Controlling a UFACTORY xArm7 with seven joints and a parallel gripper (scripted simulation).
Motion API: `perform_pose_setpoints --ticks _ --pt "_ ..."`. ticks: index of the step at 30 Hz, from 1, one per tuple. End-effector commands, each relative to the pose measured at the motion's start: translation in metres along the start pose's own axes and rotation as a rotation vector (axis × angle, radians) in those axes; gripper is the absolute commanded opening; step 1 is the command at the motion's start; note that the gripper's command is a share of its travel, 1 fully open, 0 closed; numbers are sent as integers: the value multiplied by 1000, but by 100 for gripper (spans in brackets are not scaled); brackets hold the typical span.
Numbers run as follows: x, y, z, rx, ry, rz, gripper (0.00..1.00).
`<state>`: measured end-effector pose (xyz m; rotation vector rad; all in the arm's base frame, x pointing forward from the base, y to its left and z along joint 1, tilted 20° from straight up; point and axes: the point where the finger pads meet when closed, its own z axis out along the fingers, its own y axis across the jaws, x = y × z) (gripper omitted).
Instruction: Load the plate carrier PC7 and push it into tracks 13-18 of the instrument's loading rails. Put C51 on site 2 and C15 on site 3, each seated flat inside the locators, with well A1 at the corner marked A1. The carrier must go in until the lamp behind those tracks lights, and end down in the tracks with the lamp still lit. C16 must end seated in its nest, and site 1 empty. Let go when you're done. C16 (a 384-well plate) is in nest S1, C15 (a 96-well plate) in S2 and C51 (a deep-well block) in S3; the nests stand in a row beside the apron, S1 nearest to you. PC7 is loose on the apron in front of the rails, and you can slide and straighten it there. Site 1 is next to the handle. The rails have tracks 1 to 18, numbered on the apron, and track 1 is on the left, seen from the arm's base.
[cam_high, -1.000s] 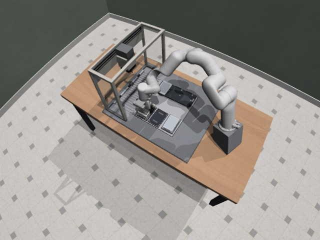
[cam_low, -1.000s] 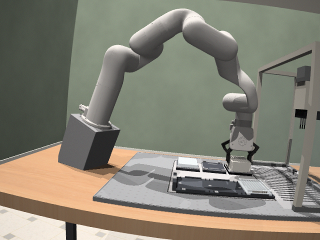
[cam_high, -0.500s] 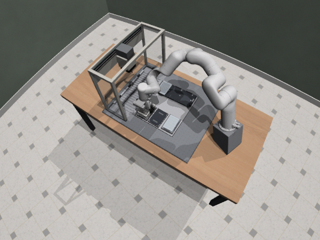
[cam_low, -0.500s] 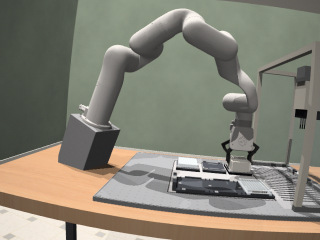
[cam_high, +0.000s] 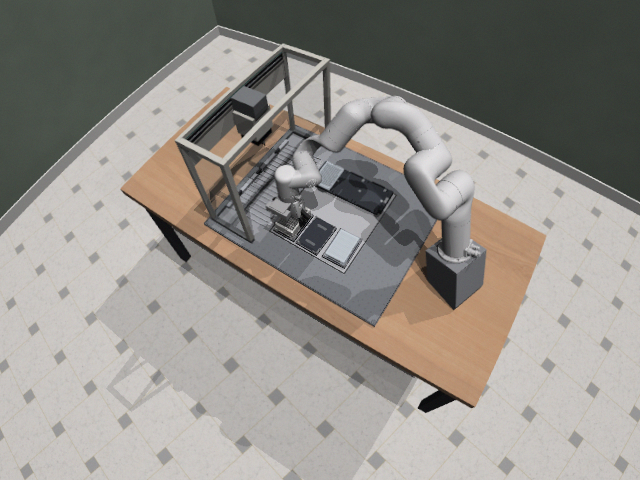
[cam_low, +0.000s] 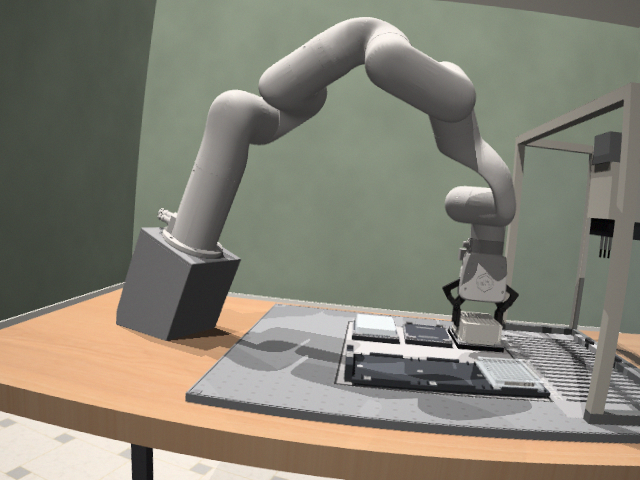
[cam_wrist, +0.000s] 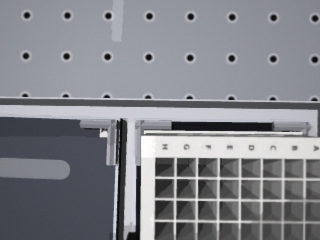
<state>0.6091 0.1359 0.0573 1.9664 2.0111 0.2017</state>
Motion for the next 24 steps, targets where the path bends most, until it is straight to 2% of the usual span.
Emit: perform_pose_setpoints --ticks 1,24 --pt "1 2 -2 -5 2 0 0" --pt "1 2 -16 -5 2 0 0"
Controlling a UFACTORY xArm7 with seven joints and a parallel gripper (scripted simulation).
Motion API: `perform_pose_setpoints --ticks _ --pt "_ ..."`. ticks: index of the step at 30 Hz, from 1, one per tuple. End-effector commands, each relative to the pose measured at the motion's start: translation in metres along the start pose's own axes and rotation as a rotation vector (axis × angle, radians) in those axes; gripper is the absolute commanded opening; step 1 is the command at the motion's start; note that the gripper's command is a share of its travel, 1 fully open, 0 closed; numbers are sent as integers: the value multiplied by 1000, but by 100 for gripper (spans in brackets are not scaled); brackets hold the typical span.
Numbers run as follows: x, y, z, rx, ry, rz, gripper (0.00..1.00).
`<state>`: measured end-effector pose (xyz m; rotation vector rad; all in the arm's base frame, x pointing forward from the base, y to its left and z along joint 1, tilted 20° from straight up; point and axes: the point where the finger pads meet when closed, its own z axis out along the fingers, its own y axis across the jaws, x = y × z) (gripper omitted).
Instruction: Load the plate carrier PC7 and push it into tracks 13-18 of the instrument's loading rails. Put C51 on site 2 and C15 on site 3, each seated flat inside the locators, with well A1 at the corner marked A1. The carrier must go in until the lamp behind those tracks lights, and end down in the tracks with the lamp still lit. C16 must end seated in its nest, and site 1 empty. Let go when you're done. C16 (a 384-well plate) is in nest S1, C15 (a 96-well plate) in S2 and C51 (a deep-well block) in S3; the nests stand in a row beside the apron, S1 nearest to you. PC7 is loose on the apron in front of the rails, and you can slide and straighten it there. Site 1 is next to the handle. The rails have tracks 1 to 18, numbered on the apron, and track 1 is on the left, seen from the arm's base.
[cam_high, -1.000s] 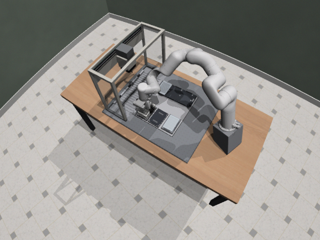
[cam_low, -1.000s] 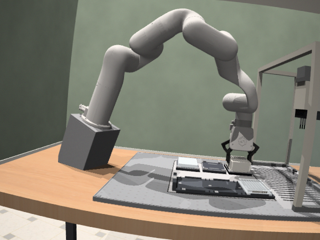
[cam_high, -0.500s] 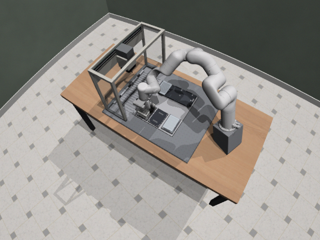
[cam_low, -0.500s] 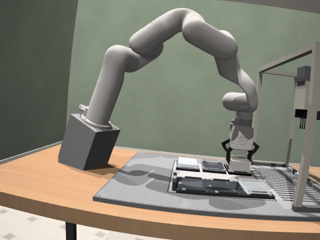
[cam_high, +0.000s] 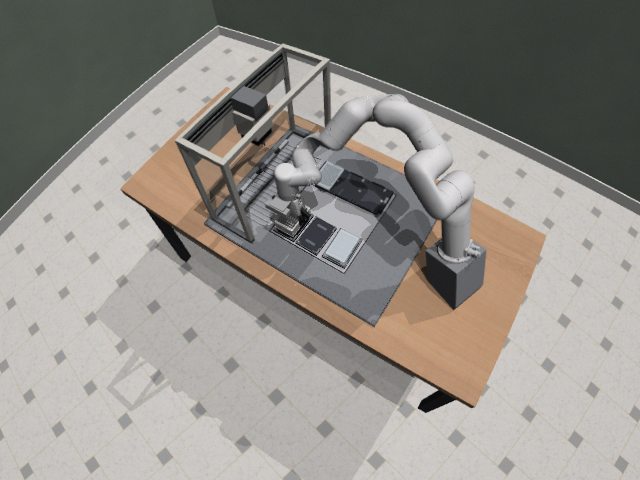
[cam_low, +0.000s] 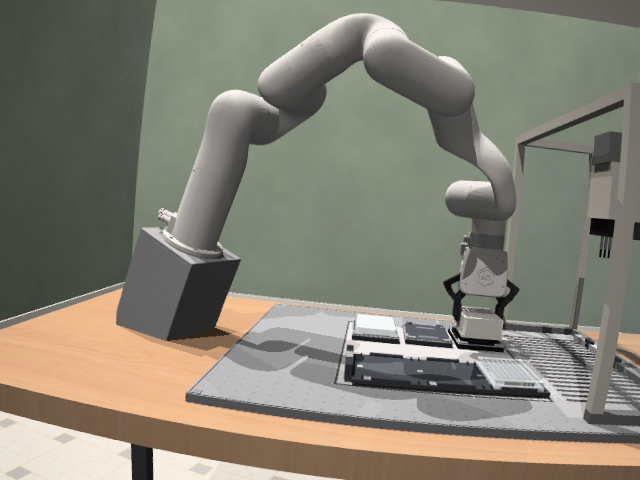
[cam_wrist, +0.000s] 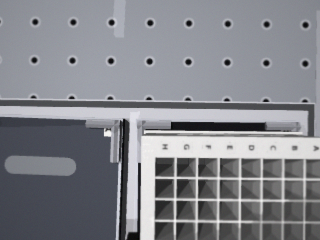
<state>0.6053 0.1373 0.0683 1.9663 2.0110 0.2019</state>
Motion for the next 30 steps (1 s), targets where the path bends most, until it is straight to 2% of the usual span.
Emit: perform_pose_setpoints --ticks 1,16,30 --pt "1 2 -5 -5 2 0 0" --pt "1 2 -10 -5 2 0 0" --pt "1 2 -30 -5 2 0 0"
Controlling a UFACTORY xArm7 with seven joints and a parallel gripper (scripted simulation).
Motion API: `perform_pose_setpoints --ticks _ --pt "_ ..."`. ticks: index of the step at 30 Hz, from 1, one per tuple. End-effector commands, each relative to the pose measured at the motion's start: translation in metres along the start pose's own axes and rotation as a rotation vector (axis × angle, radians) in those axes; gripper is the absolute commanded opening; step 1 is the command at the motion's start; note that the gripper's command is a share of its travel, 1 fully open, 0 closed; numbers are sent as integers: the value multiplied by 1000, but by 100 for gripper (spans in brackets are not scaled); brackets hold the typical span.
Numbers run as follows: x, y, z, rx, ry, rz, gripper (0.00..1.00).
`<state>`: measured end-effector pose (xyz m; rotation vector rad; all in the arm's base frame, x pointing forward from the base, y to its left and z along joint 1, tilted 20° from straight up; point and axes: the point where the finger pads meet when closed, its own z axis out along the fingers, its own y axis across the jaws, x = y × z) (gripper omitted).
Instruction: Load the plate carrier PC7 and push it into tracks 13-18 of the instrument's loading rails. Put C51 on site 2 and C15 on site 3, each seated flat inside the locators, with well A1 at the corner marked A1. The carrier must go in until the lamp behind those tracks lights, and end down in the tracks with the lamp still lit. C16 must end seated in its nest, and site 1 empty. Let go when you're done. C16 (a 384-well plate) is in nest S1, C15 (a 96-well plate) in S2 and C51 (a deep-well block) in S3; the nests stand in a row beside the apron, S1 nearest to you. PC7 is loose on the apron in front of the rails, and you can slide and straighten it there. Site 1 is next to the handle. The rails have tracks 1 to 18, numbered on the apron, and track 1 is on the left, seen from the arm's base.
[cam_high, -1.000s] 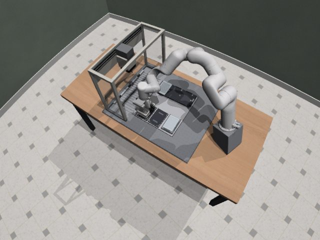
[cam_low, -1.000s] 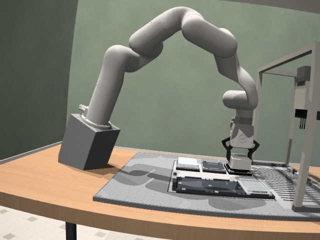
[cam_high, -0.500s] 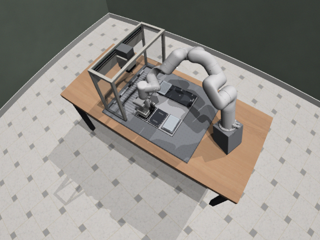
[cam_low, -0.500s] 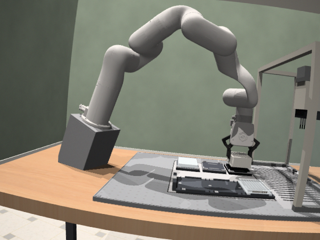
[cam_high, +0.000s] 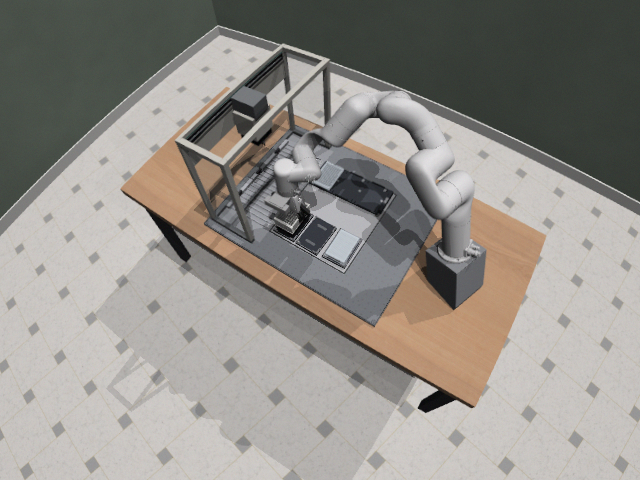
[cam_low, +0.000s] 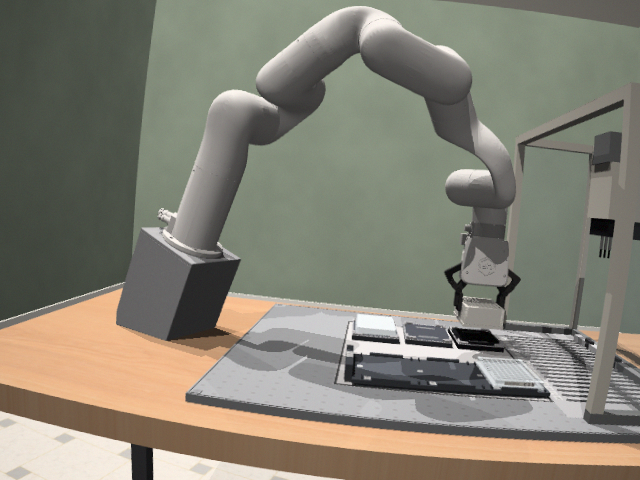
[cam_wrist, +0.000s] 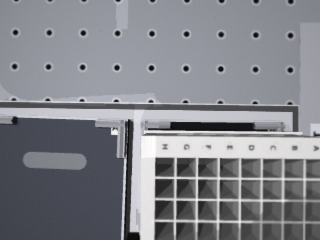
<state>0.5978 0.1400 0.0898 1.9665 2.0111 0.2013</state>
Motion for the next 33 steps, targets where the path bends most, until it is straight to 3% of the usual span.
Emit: perform_pose_setpoints --ticks 1,33 --pt "1 2 -9 -5 2 0 0" --pt "1 2 -56 -5 2 -1 0"
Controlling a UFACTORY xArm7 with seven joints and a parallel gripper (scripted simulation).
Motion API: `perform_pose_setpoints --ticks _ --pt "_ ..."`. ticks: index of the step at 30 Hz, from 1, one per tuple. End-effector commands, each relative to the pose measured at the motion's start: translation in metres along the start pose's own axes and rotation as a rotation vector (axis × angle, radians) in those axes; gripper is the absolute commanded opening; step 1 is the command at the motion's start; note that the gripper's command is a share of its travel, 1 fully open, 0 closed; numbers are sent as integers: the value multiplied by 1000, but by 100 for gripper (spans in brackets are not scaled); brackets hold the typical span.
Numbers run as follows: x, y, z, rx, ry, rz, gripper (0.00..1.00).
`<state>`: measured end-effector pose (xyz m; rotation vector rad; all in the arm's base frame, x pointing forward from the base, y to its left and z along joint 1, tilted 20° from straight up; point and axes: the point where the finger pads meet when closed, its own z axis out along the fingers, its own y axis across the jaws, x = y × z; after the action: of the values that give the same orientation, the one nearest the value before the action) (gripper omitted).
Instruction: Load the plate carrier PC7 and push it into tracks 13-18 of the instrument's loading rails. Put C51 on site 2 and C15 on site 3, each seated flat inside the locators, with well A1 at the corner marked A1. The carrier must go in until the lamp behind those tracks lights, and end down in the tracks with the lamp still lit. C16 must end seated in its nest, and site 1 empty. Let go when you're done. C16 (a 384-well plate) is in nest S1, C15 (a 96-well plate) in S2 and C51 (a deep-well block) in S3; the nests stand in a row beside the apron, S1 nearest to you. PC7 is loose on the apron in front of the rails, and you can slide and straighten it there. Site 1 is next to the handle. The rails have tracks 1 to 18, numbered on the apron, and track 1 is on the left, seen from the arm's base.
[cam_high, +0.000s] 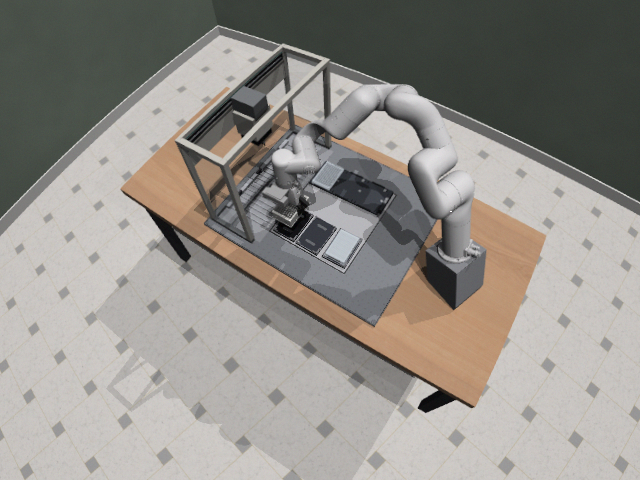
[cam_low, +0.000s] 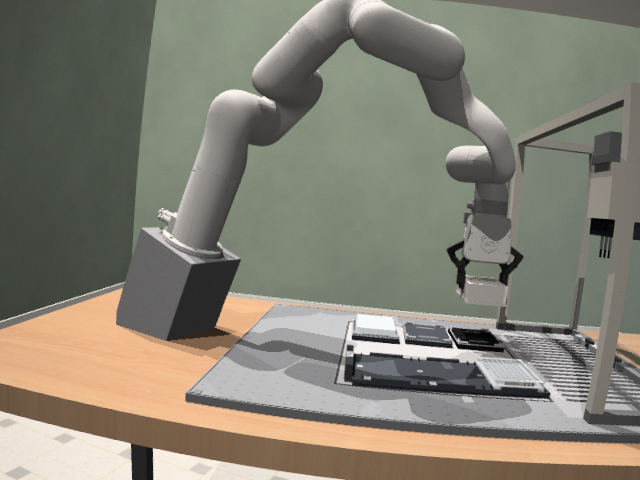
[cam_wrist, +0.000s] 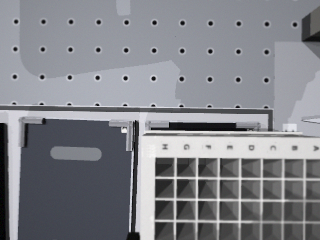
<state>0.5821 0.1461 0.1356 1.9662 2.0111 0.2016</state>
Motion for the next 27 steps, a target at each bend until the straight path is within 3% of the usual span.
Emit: perform_pose_setpoints --ticks 1,27 --pt "1 2 -9 -5 2 0 0" --pt "1 2 -47 -5 2 0 0"
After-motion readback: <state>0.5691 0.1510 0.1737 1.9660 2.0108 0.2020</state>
